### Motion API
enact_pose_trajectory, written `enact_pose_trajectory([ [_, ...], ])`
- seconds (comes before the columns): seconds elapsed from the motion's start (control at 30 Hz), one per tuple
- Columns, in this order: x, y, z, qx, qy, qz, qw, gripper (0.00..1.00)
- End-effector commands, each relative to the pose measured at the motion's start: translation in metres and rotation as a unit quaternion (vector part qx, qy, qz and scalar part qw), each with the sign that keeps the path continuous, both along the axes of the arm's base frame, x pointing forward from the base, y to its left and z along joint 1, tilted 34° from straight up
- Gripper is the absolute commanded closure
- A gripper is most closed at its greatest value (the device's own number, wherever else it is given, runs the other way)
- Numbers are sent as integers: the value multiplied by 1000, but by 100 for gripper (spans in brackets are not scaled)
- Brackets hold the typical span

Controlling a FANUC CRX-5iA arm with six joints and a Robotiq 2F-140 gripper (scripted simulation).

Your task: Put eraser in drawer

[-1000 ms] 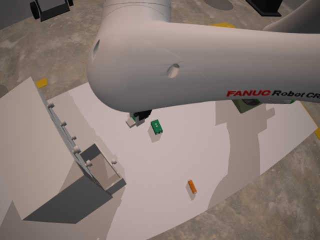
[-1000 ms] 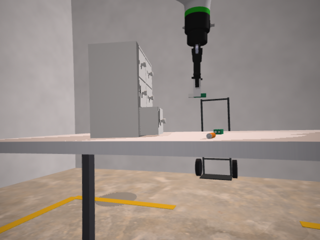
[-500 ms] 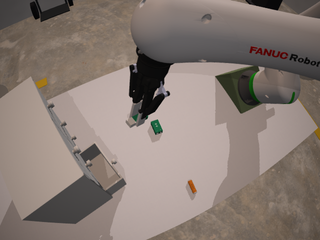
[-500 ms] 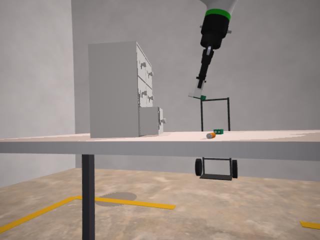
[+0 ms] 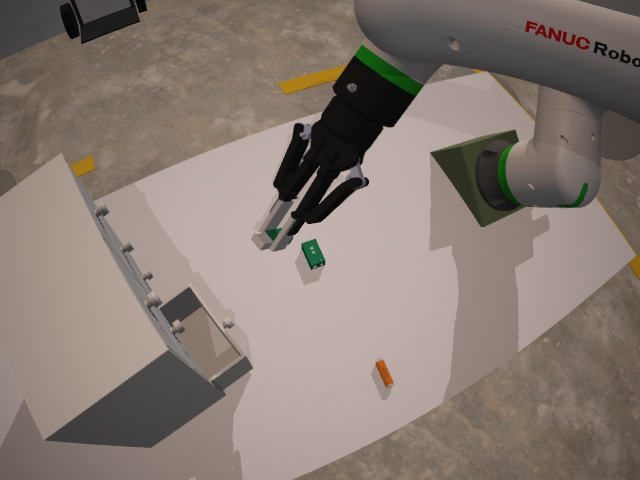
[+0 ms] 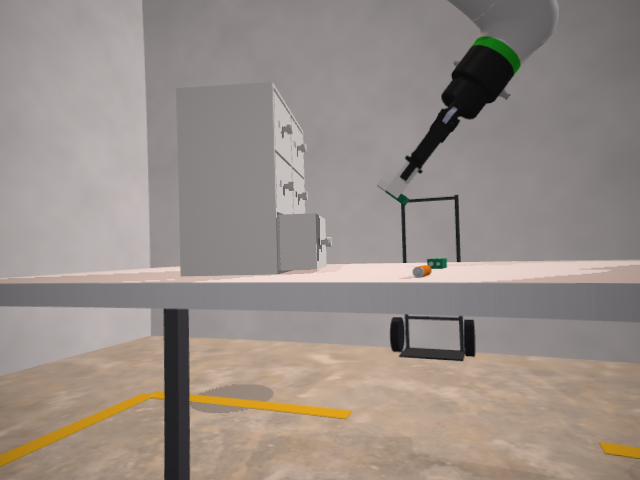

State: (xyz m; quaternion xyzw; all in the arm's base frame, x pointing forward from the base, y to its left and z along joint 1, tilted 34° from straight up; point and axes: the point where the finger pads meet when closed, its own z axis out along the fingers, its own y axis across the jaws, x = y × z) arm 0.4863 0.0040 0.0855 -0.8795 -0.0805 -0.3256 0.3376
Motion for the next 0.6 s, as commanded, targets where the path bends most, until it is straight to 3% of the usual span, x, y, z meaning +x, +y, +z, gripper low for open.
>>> enact_pose_trajectory([
  [0.0, -4, 2, -3, 30, -57, -29, 997, 89],
  [0.57, -10, 2, -7, 86, -171, -112, 975, 89],
])
